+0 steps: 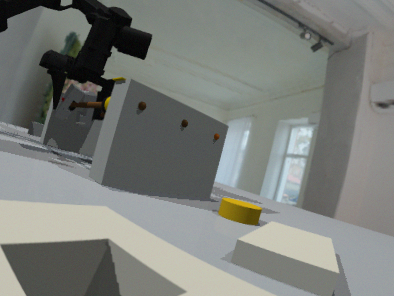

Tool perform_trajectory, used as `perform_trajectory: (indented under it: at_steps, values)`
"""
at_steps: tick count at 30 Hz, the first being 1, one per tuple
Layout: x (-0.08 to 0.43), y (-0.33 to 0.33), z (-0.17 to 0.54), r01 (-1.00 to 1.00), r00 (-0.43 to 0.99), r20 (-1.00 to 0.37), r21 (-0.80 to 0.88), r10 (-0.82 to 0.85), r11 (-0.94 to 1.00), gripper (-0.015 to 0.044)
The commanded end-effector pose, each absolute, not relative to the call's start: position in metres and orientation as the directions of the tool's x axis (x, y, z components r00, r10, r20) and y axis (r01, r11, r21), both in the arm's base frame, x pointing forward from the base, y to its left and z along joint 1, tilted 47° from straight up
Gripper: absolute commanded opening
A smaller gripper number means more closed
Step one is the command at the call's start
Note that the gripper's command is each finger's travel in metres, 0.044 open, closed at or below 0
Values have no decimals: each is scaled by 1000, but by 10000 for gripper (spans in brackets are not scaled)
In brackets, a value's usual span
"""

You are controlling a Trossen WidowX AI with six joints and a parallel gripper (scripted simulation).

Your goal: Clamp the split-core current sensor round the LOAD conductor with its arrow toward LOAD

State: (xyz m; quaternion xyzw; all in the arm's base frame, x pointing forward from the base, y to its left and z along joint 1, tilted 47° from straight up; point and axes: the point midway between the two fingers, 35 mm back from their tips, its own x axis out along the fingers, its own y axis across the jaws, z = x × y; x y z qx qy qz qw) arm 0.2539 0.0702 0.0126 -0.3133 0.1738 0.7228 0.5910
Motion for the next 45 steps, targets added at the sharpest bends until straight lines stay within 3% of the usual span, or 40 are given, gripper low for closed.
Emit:
perform_trajectory:
  at_steps: [1, 8, 23, 25, 29, 45]
  values:
    - [254, 70, 13, -963, -103, -658, -122, 746, -241, 0]
    - [254, 70, 13, -963, -103, -658, -122, 746, -241, 0]
    - [254, 70, 13, -963, -105, -658, -119, 745, -241, 394]
    - [255, 66, 14, -967, -57, -657, -151, 752, -206, 440]
    - [257, 49, 22, -961, 108, -642, -262, 759, -85, 440]
    - [260, 63, 7, -957, 146, -635, -286, 758, -55, 440]
